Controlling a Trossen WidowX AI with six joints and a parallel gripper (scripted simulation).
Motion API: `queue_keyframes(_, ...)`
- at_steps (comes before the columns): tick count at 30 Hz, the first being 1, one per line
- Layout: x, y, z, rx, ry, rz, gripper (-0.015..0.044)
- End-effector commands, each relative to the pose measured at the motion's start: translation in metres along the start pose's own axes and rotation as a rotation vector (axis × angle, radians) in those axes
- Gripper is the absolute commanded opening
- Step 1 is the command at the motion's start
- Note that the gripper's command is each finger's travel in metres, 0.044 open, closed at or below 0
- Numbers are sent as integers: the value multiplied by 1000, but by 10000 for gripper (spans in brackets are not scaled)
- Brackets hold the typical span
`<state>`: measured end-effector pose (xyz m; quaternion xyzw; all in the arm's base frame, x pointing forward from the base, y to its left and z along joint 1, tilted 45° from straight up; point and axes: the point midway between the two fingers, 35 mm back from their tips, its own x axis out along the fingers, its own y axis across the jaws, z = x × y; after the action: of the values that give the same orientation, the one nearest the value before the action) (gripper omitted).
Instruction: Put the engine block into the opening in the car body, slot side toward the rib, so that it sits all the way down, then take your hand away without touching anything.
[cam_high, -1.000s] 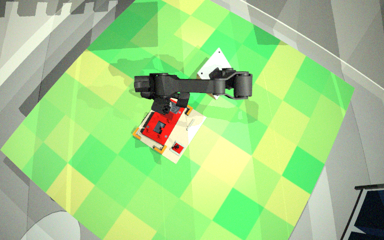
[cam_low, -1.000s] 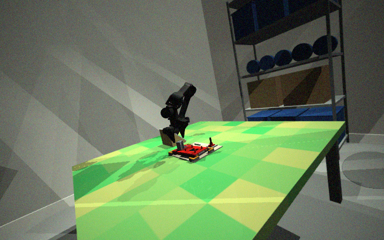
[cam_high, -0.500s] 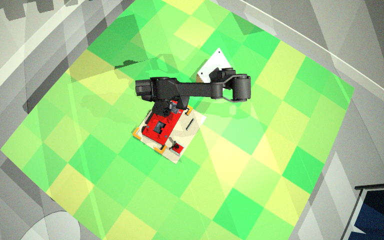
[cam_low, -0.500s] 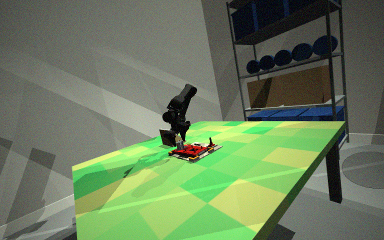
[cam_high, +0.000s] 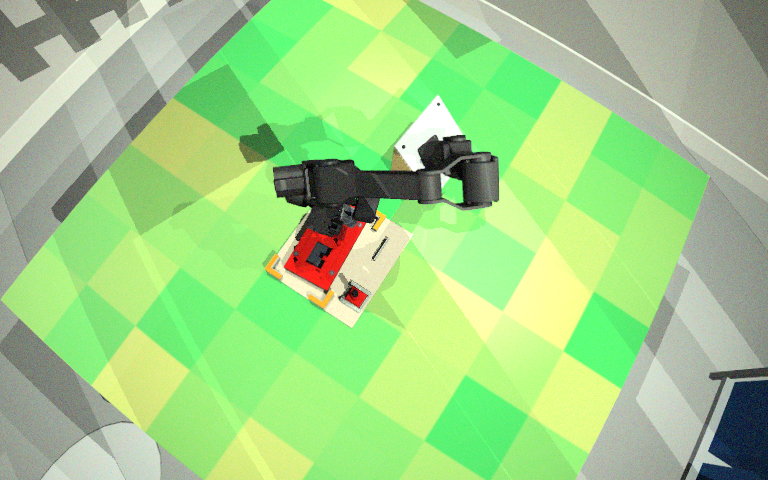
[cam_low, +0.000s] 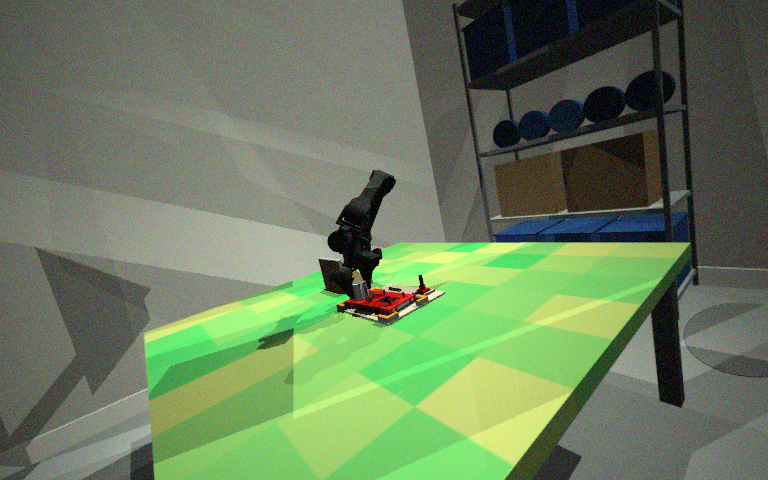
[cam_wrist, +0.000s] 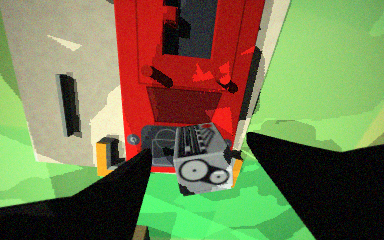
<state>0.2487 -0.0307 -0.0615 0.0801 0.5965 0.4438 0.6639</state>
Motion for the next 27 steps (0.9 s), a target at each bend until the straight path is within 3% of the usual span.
queue_keyframes(1,2,0,-1,7,-2,5,335)
queue_keyframes(8,2,0,-1,7,-2,5,151)
queue_keyframes(14,2,0,-1,7,-2,5,111)
queue_keyframes(18,-2,0,0,7,-1,4,6)
queue_keyframes(27,-29,-3,3,8,0,1,0)
